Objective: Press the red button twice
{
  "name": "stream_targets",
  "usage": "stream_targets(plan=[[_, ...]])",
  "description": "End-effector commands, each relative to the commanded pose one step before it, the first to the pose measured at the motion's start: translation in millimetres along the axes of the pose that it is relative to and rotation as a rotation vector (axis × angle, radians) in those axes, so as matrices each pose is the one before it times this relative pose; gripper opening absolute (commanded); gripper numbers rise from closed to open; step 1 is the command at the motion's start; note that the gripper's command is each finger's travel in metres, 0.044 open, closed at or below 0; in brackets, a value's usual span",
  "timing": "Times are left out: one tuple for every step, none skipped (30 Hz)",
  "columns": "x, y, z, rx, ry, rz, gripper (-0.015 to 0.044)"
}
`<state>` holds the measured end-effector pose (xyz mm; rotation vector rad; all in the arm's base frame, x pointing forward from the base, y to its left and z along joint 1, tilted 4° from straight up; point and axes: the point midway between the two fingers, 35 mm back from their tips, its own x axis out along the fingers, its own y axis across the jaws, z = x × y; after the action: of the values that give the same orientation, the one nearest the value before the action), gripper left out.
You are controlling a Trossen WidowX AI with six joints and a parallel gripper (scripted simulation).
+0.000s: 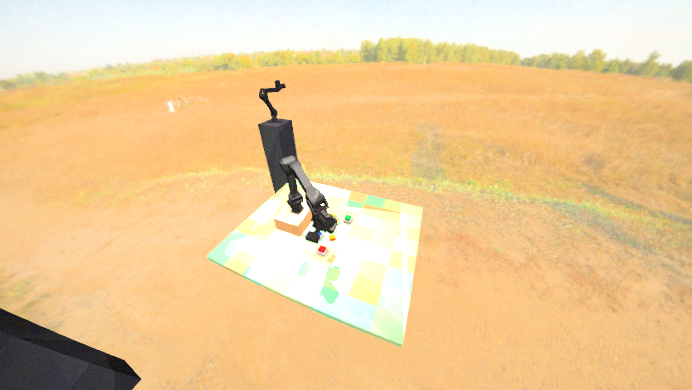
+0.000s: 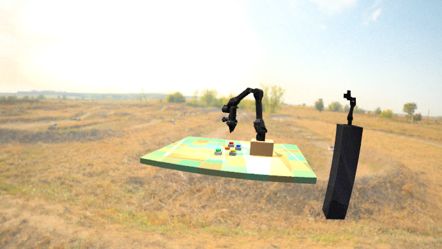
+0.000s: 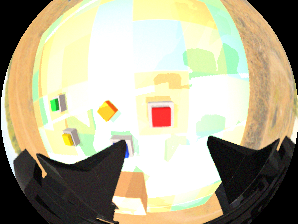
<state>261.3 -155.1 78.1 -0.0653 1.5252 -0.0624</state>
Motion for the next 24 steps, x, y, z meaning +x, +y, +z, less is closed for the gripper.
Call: stream_targets(plan=[[4.71, 0.70, -2.68, -0.0196, 0.01596, -0.00227, 0.0374], [10.56, -0.38, 0.72, -0.0003, 0.00005, 0.00020, 0.0348], [17.41, -0.19, 0.38, -0.0004, 0.00016, 0.00028, 0.0321], [17.09, 0.32, -0.61, 0.0000, 0.00020, -0.00003, 0.0295], [10.04, 0.40, -0.82, 0.0005, 0.00010, -0.00042, 0.0269], [3.30, 0.16, -0.34, 0.0003, 0.00002, -0.00023, 0.0243], [0.00, 0.00, 0.00, 0.0000, 0.00000, 0.00000, 0.0216], [0.00, 0.00, 0.00, 0.0000, 0.00000, 0.00000, 0.0190], [0.00, 0.00, 0.00, 0.0000, 0.00000, 0.00000, 0.0164], [0.00, 0.00, 0.00, 0.0000, 0.00000, 0.00000, 0.0137], [0.00, 0.00, 0.00, 0.0000, 0.00000, 0.00000, 0.0111], [0.00, 0.00, 0.00, 0.0000, 0.00000, 0.00000, 0.0085], [0.00, 0.00, 0.00, 0.0000, 0.00000, 0.00000, 0.0059], [0.00, 0.00, 0.00, 0.0000, 0.00000, 0.00000, 0.0033], [0.00, 0.00, 0.00, 0.0000, 0.00000, 0.00000, 0.0020], [0.00, 0.00, 0.00, 0.0000, 0.00000, 0.00000, 0.0020], [0.00, 0.00, 0.00, 0.0000, 0.00000, 0.00000, 0.0020], [0.00, 0.00, 0.00, 0.0000, 0.00000, 0.00000, 0.0020], [0.00, 0.00, 0.00, 0.0000, 0.00000, 0.00000, 0.0020], [0.00, 0.00, 0.00, 0.0000, 0.00000, 0.00000, 0.0020], [0.00, 0.00, 0.00, 0.0000, 0.00000, 0.00000, 0.0020], [0.00, 0.00, 0.00, 0.0000, 0.00000, 0.00000, 0.0020], [0.00, 0.00, 0.00, 0.0000, 0.00000, 0.00000, 0.0020], [0.28, -0.01, 0.01, 0.0000, 0.00000, 0.00000, 0.0020]])
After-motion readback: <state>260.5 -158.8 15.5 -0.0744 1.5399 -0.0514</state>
